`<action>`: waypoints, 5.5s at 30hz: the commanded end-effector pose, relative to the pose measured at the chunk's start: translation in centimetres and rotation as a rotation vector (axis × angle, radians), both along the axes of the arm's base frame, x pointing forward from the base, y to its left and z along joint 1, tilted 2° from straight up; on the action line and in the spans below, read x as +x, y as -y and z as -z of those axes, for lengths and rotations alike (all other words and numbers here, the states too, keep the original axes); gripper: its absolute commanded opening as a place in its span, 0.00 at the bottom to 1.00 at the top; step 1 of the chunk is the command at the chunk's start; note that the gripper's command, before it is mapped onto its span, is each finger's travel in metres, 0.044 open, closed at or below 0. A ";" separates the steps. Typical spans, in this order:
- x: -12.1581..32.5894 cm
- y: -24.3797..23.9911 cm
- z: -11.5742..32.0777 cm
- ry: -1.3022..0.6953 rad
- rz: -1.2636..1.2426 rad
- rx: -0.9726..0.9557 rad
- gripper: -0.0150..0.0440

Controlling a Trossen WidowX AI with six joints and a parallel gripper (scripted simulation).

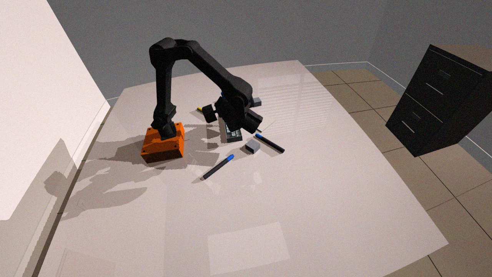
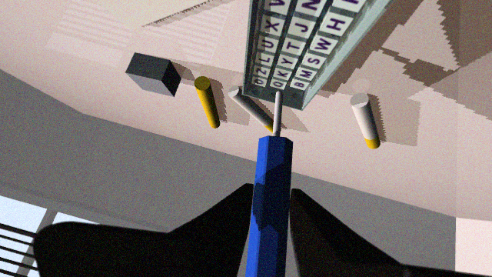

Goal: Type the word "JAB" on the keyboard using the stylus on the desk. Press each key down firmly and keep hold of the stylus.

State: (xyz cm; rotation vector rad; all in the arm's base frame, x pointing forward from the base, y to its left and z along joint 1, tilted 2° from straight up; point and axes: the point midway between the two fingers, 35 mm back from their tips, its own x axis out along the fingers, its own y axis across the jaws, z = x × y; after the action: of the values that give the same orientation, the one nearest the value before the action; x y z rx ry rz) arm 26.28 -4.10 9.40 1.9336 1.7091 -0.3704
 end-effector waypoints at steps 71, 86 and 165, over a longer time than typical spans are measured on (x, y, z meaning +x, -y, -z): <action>0.7 0.0 3.6 -0.147 0.104 0.061 0.39; 0.6 1.4 1.1 -0.143 0.277 0.062 0.33; 0.3 4.6 5.1 -0.128 0.622 0.126 0.39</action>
State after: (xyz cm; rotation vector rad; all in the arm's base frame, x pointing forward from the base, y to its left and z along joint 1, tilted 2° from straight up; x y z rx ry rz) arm 26.56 -8.69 4.31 2.5571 1.1821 -0.6295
